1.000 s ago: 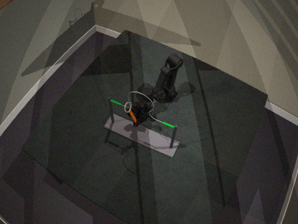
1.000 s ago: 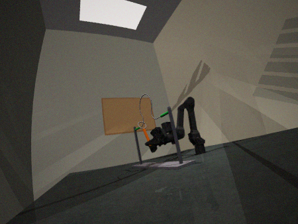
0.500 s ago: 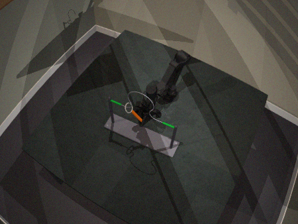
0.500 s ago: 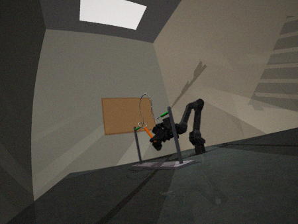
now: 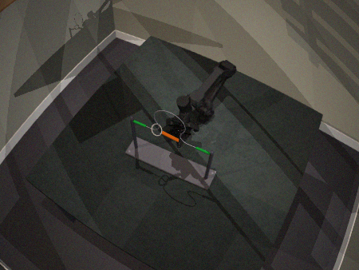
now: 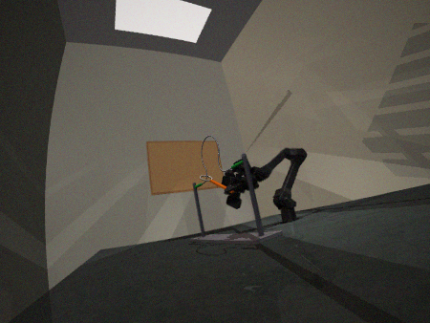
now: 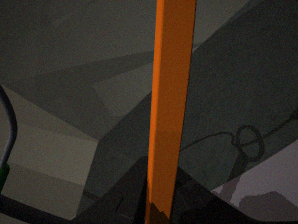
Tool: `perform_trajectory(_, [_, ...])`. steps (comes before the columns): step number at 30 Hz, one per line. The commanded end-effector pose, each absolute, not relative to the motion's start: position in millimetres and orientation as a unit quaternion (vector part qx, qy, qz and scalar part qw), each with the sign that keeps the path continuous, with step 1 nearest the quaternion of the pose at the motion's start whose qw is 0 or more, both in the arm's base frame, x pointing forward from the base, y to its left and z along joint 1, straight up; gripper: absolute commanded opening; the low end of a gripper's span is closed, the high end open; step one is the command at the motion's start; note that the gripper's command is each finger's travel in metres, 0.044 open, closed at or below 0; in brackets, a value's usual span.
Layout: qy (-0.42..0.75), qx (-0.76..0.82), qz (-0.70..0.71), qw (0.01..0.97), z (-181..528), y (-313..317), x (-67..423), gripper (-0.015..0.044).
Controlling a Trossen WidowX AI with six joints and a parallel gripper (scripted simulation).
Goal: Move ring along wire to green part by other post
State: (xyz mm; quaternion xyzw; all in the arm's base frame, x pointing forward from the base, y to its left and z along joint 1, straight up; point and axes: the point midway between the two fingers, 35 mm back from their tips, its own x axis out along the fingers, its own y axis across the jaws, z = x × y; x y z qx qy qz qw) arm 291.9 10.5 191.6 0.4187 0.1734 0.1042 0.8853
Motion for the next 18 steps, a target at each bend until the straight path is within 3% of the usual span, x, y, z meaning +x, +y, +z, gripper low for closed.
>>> perform_trajectory(1, [0.2, 0.457, 0.125, 0.858, 208.0, 17.2, 282.0, -0.015])
perform_trajectory(18, [0.26, 0.587, 0.201, 0.74, 264.2, 27.4, 259.4, -0.015])
